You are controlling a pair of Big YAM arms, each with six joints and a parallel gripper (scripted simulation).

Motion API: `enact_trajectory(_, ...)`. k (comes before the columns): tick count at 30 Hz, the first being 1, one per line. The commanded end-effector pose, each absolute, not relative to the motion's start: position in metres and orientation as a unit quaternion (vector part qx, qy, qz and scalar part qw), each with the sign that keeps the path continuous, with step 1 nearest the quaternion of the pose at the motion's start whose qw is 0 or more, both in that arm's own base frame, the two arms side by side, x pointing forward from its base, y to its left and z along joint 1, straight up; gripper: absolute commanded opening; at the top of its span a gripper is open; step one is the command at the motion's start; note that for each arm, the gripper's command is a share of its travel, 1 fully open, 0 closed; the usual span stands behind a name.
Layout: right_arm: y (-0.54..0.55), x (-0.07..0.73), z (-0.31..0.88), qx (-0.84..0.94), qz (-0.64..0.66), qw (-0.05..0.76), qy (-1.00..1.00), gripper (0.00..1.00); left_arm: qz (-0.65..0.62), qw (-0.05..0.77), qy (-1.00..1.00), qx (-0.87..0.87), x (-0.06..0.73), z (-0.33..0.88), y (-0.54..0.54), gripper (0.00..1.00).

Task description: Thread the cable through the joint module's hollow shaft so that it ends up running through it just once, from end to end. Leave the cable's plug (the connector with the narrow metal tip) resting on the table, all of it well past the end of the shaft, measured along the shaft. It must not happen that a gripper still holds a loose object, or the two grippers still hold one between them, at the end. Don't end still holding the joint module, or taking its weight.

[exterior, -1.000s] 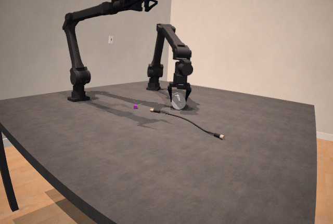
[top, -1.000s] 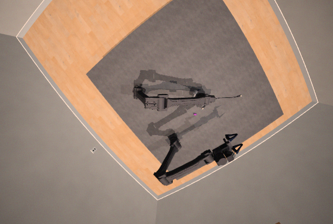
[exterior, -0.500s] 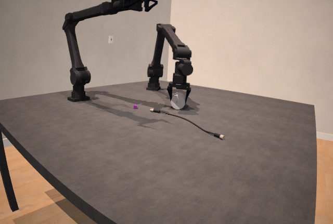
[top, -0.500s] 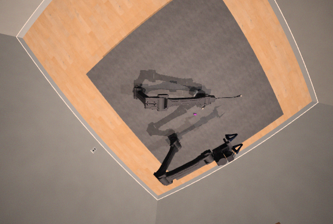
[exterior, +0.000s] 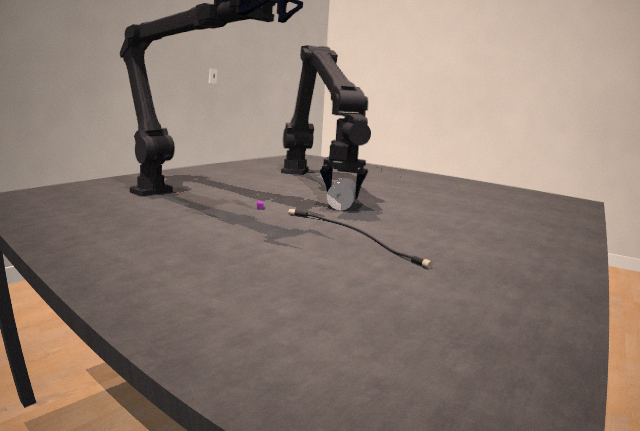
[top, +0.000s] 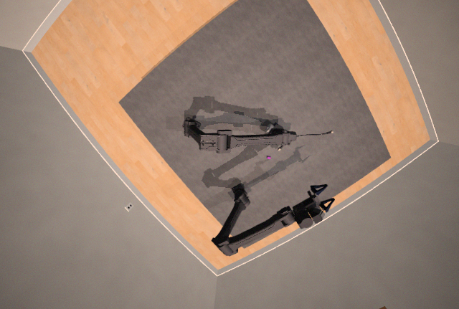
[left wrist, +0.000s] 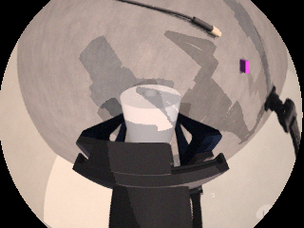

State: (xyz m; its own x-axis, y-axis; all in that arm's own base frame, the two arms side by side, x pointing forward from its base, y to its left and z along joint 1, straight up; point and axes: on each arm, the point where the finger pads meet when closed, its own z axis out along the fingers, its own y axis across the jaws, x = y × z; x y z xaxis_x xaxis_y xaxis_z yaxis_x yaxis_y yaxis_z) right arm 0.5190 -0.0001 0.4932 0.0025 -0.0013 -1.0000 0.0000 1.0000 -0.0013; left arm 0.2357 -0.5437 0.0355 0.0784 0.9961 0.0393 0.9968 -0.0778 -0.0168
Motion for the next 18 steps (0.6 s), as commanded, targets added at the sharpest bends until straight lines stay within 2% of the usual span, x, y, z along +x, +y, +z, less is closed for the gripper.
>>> enact_trajectory(1,-0.0022,0.5156,0.5193,0.005,0.003,0.722,0.692,1.0,0.013,-0.047,-0.655,-0.754,0.2436,0.1109,-0.5779,0.7)
enact_trajectory(18,-0.0022,0.5156,0.5193,0.005,0.003,0.722,0.692,1.0,0.012,-0.052,-0.606,-0.793,0.2441,0.1113,-0.5782,0.7)
